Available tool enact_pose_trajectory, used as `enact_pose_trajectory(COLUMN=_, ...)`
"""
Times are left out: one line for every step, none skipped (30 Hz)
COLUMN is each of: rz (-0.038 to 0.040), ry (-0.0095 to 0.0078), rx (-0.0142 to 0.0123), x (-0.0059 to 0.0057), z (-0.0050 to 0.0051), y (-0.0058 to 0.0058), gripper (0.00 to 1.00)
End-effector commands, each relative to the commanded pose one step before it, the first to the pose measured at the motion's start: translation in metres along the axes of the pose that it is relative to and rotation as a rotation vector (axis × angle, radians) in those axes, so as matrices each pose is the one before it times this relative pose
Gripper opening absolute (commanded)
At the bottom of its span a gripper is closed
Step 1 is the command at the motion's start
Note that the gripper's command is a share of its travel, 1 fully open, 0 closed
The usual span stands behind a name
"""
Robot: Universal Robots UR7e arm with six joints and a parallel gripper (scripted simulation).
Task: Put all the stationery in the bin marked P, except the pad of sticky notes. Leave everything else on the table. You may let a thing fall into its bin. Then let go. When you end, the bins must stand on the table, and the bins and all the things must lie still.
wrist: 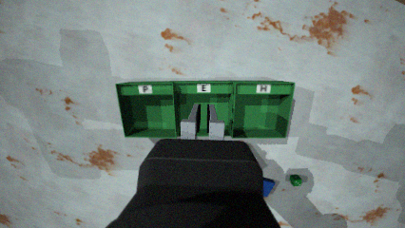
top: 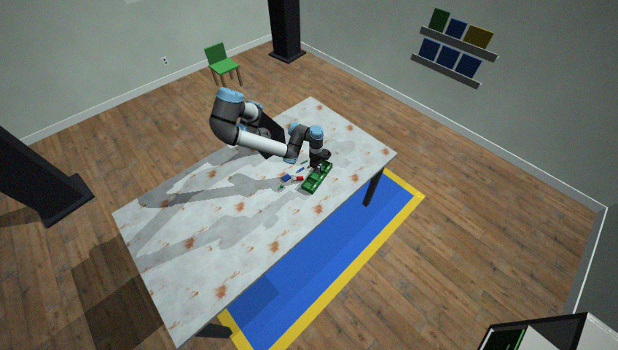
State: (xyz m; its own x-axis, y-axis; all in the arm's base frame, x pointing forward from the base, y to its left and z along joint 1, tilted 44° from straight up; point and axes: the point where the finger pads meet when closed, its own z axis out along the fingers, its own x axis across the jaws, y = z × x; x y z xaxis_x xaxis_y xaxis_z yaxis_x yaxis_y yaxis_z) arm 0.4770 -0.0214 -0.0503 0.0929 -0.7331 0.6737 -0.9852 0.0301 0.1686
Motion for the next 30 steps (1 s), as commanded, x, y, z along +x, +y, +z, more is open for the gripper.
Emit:
enact_pose_trajectory(rz=-0.00026, ry=-0.00024, rx=-0.00042, x=-0.01435, z=-0.00119, y=0.00057, gripper=0.31)
enact_pose_trajectory(rz=0.00000, ry=-0.00001, rx=0.00000, x=-0.00500, z=0.00000, y=0.00020, gripper=0.31)
enact_pose_trajectory(rz=0.00000, ry=-0.00001, rx=0.00000, x=-0.00500, z=0.00000, y=0.00020, gripper=0.31)
enact_pose_trajectory(rz=0.00000, ry=-0.00001, rx=0.00000, x=-0.00500, z=0.00000, y=0.00020, gripper=0.31)
enact_pose_trajectory(rz=0.00000, ry=-0.00001, rx=0.00000, x=-0.00500, z=0.00000, y=0.00020, gripper=0.31)
enact_pose_trajectory(rz=0.00000, ry=-0.00001, rx=0.00000, x=-0.00500, z=0.00000, y=0.00020, gripper=0.31)
enact_pose_trajectory(rz=0.00000, ry=-0.00001, rx=0.00000, x=-0.00500, z=0.00000, y=0.00020, gripper=0.31)
enact_pose_trajectory(rz=0.00000, ry=-0.00001, rx=0.00000, x=-0.00500, z=0.00000, y=0.00020, gripper=0.31)
enact_pose_trajectory(rz=0.00000, ry=-0.00001, rx=0.00000, x=-0.00500, z=0.00000, y=0.00020, gripper=0.31)
enact_pose_trajectory(rz=0.00000, ry=-0.00001, rx=0.00000, x=-0.00500, z=0.00000, y=0.00020, gripper=0.31)
enact_pose_trajectory(rz=0.00000, ry=-0.00001, rx=0.00000, x=-0.00500, z=0.00000, y=0.00020, gripper=0.31)
enact_pose_trajectory(rz=0.00000, ry=0.00000, rx=0.00000, x=0.00000, z=0.00000, y=0.00000, gripper=0.31)
enact_pose_trajectory(rz=0.00000, ry=0.00000, rx=0.00000, x=0.00000, z=0.00000, y=0.00000, gripper=0.31)
enact_pose_trajectory(rz=0.00000, ry=-0.00001, rx=0.00000, x=-0.00501, z=-0.00001, y=0.00019, gripper=0.31)
enact_pose_trajectory(rz=0.00000, ry=-0.00001, rx=0.00000, x=-0.00500, z=0.00000, y=0.00020, gripper=0.31)
enact_pose_trajectory(rz=0.00000, ry=-0.00001, rx=0.00000, x=-0.00500, z=0.00000, y=0.00020, gripper=0.31)
enact_pose_trajectory(rz=0.00000, ry=-0.00001, rx=0.00000, x=-0.00421, z=0.00000, y=0.00017, gripper=0.31)
enact_pose_trajectory(rz=0.00000, ry=0.00000, rx=0.00000, x=0.00000, z=-0.00001, y=-0.00001, gripper=0.31)
enact_pose_trajectory(rz=0.00000, ry=0.00000, rx=0.00000, x=0.00000, z=0.00000, y=0.00000, gripper=0.31)
enact_pose_trajectory(rz=0.00000, ry=0.00000, rx=0.00000, x=0.00000, z=0.00000, y=0.00000, gripper=0.31)
enact_pose_trajectory(rz=0.00000, ry=0.00000, rx=0.00000, x=0.00000, z=0.00000, y=0.00000, gripper=0.31)
enact_pose_trajectory(rz=0.00000, ry=0.00000, rx=0.00000, x=0.00000, z=0.00000, y=0.00000, gripper=0.31)
enact_pose_trajectory(rz=0.00000, ry=0.00000, rx=0.00000, x=0.00000, z=0.00000, y=0.00000, gripper=0.31)
enact_pose_trajectory(rz=-0.00001, ry=-0.00001, rx=0.00002, x=0.00007, z=0.00004, y=0.00004, gripper=0.31)
enact_pose_trajectory(rz=0.00001, ry=0.00002, rx=-0.00003, x=-0.00007, z=0.00262, y=-0.00004, gripper=0.31)
enact_pose_trajectory(rz=0.00000, ry=0.00001, rx=0.00000, x=0.00000, z=0.00266, y=0.00000, gripper=0.31)
enact_pose_trajectory(rz=0.00000, ry=0.00001, rx=0.00000, x=0.00000, z=0.00266, y=0.00000, gripper=0.31)
enact_pose_trajectory(rz=0.00000, ry=0.00001, rx=0.00000, x=0.00000, z=0.00266, y=0.00000, gripper=0.31)
enact_pose_trajectory(rz=0.00000, ry=0.00000, rx=0.00000, x=0.00000, z=0.00000, y=0.00000, gripper=0.31)
enact_pose_trajectory(rz=0.00000, ry=0.00000, rx=0.00000, x=0.00000, z=0.00000, y=0.00000, gripper=0.31)
